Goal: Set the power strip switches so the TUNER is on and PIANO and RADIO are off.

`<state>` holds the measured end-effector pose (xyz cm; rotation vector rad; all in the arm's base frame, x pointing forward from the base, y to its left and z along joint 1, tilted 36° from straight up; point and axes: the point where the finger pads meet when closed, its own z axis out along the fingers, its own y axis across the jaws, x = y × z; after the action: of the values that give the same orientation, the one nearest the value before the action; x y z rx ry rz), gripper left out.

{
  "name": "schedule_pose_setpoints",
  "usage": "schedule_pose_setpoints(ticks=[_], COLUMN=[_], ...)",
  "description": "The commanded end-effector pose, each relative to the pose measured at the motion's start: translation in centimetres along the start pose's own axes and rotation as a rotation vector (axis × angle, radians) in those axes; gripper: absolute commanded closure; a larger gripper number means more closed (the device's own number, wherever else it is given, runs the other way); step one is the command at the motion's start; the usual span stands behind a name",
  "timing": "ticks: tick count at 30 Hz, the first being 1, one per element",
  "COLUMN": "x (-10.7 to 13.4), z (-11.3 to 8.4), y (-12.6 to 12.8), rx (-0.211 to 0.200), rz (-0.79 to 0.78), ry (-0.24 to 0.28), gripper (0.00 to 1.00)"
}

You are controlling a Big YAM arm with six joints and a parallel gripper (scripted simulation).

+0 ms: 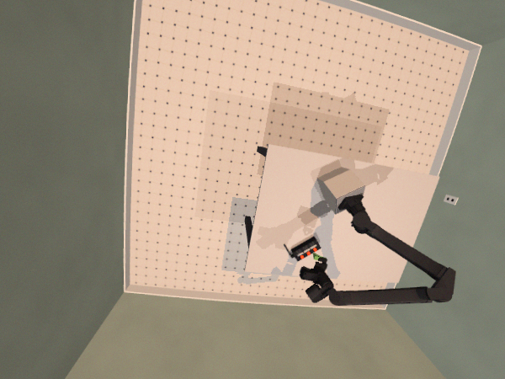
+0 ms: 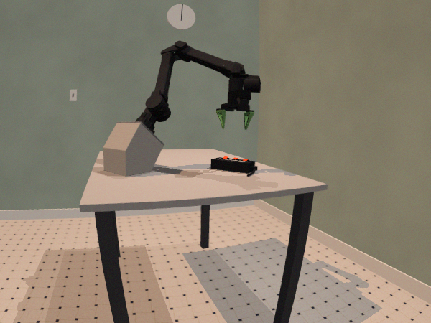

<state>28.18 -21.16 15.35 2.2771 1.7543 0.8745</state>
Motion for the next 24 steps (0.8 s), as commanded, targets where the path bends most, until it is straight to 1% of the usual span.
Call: schedule_pose_setpoints(ticks=[1,3,4,6,23,24], x=[-0.6,-0.6,-0.5,0.3,0.0,0.0], z=[-0.8,-0.7,-0.8,-0.8,-1.0,-0.6], y=[0.1,-0.2,0.1,0.5,0.4,1.0], rx=[-0.012,-0.014,-0.016,-0.019,-0.024,-0.024], rz=[-0.093,-0.100,-0.107,-0.132,-0.128,-0.151], ry=[0.012,0.017,0.017,0.017,0.010,0.011], gripper=[0.00,0.00,0.00,0.00,0.00,0.00])
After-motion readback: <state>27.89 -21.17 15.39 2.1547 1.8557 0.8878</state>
